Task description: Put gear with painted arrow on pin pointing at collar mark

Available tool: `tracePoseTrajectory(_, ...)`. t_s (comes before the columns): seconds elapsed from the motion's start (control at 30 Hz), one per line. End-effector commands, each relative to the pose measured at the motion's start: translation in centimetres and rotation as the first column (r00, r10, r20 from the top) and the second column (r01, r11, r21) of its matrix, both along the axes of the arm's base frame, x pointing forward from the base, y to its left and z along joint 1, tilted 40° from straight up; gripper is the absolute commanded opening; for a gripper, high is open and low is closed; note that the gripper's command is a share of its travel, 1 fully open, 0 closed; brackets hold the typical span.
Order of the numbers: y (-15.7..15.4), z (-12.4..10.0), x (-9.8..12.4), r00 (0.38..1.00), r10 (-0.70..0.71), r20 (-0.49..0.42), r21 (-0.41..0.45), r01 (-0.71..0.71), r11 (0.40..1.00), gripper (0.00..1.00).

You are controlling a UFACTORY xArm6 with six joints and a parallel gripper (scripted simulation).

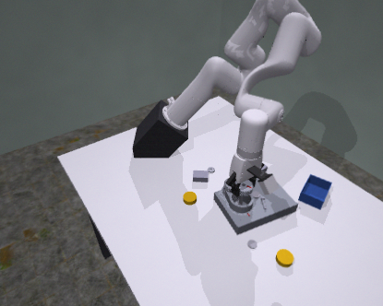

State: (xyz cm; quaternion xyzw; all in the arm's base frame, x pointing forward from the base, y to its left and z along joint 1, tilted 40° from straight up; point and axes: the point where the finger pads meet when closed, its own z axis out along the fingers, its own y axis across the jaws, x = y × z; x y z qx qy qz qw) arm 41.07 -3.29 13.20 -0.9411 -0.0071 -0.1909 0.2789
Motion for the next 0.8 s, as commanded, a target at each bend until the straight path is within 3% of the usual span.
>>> tracePoseTrajectory(0.0,0.21,-0.39,0.34,1.0,-0.001,0.002,-0.001,0.001,1.0,0.0)
tracePoseTrajectory(0.77,0.76,-1.32,0.84,1.0,-0.001,0.002,-0.001,0.001,1.0,0.0)
